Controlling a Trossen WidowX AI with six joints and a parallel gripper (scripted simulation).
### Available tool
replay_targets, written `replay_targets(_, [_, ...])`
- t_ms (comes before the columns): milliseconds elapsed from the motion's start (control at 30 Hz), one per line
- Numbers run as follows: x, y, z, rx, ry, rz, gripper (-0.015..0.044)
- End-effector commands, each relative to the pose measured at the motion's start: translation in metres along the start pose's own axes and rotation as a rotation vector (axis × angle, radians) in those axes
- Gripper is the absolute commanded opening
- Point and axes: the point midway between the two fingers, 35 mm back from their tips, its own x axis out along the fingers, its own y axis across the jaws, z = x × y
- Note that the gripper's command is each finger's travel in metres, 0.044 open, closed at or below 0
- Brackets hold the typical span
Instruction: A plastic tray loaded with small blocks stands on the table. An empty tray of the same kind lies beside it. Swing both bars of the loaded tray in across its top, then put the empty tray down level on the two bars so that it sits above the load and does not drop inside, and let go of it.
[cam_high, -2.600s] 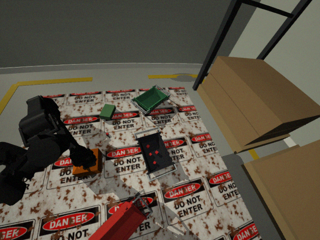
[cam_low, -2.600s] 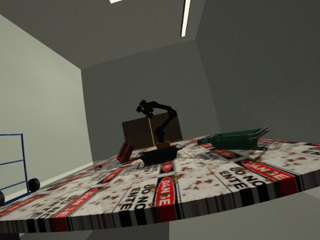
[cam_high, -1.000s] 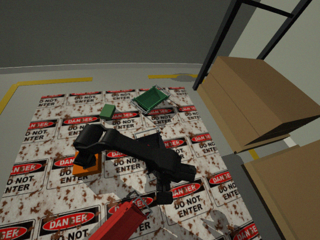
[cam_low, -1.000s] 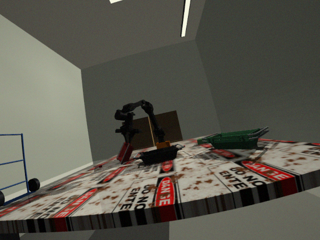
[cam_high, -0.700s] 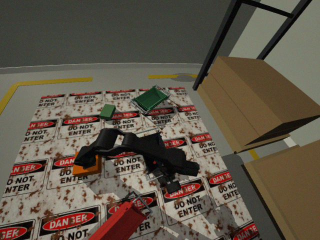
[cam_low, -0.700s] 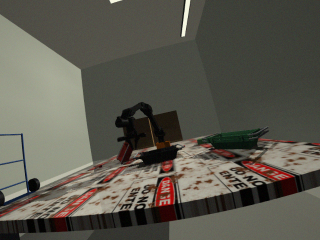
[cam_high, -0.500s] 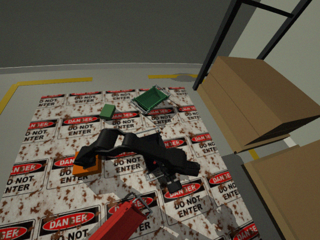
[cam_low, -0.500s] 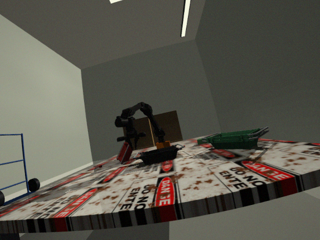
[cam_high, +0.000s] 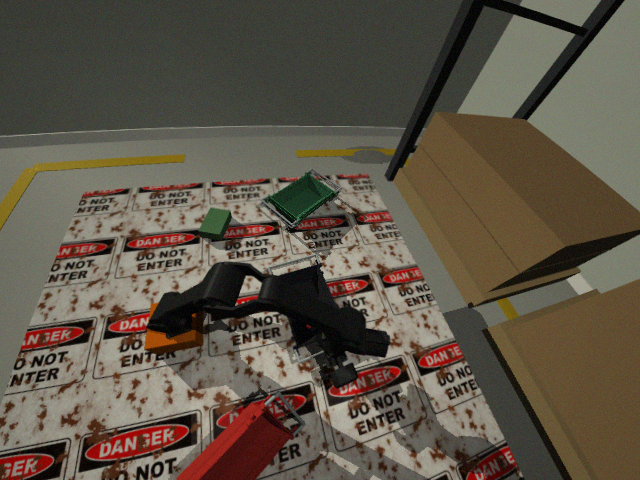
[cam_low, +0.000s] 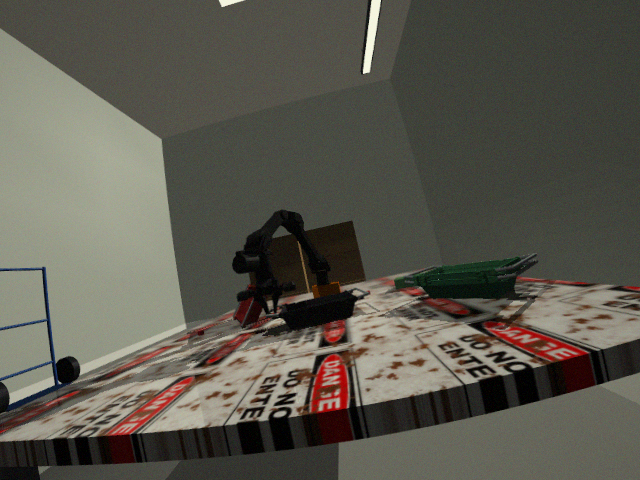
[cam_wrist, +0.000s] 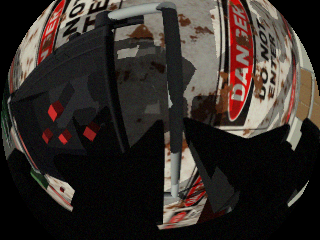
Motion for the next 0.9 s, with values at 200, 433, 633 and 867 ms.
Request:
replay_targets(200, [-0.011,0.009,0.000,-0.004,-0.003,0.006,0.0083])
replay_targets(433, [-0.027,0.025,0.000,-0.004,-0.003,0.007,0.0083])
replay_targets(633, [-0.030,0.042,0.000,-0.004,-0.003,0.008,0.0083])
replay_targets(867, [-0.025,0.060,0.000,-0.004,-0.003,0.010,0.0083])
